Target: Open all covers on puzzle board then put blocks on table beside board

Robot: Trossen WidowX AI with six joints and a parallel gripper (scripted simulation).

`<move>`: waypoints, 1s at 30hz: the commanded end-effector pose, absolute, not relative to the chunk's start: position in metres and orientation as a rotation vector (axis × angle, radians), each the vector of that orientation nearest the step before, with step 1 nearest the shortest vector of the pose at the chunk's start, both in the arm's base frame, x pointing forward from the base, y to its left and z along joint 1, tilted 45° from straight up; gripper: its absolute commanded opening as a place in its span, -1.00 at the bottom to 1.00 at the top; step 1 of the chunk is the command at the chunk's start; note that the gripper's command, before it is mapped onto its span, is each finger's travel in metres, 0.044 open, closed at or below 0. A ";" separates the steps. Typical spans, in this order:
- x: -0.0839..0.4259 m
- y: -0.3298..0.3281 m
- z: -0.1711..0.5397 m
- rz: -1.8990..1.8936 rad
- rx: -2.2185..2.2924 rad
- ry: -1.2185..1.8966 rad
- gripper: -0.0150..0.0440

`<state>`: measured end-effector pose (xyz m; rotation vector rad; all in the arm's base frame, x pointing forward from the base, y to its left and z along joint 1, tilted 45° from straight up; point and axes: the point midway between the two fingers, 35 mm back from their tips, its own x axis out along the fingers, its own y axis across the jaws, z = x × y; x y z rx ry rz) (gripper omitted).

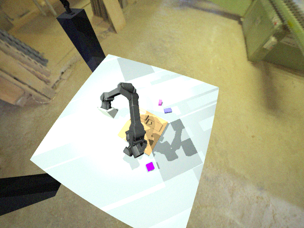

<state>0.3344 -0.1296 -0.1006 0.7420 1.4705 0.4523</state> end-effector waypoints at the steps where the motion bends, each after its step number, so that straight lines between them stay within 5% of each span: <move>1: 0.333 -0.123 -0.106 0.454 0.755 1.478 -0.49; 30: 0.334 -0.103 -0.126 0.456 0.756 1.478 -0.49</move>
